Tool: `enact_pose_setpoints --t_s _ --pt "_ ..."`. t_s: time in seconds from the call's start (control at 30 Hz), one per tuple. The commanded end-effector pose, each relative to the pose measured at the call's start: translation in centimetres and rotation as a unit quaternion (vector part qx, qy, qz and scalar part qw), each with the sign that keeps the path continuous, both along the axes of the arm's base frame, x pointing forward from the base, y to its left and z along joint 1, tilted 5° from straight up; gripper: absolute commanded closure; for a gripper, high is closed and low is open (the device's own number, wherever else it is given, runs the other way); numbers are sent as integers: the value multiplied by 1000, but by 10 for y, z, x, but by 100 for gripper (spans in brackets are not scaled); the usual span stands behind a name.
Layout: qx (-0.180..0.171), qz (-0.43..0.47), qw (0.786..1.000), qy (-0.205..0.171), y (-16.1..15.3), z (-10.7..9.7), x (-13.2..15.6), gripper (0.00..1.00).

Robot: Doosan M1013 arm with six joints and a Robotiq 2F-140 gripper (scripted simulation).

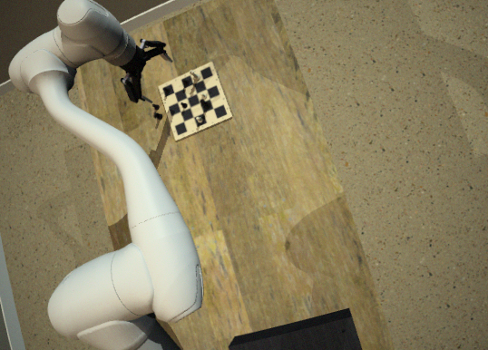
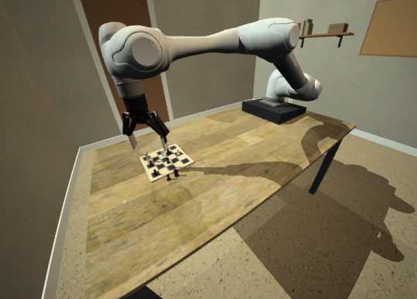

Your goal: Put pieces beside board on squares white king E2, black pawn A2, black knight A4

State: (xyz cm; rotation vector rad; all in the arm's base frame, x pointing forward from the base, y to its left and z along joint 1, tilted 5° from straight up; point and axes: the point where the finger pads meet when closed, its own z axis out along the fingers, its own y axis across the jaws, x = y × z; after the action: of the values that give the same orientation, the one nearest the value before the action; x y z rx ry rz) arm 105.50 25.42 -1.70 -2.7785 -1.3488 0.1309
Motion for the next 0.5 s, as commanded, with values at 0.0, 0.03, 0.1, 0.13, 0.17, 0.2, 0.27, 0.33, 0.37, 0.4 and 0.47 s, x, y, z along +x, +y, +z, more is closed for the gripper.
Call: enact_pose_setpoints --t_s 0.0,0.03,0.1,0.13,0.17,0.2,0.27,0.33,0.37,0.4,0.47 --pt "-15 -138 990 -3 40 -6 -15 0" --pt "-17 -163 986 -2 46 -7 -18 0" --pt "-21 -212 977 -1 58 -9 -24 0" --pt "-23 -237 971 0 63 -10 -26 0" --pt "-25 -261 965 0 67 -11 -28 0" --pt "-25 -261 965 0 67 -11 -28 0" --pt "-32 -332 943 1 70 -11 -30 0" --pt "-36 -371 928 1 75 -12 -32 0" --pt "-38 -393 919 0 77 -13 -33 0" --pt "-41 -417 908 0 78 -13 -33 0" --pt "-46 -464 885 -2 79 -13 -34 0"
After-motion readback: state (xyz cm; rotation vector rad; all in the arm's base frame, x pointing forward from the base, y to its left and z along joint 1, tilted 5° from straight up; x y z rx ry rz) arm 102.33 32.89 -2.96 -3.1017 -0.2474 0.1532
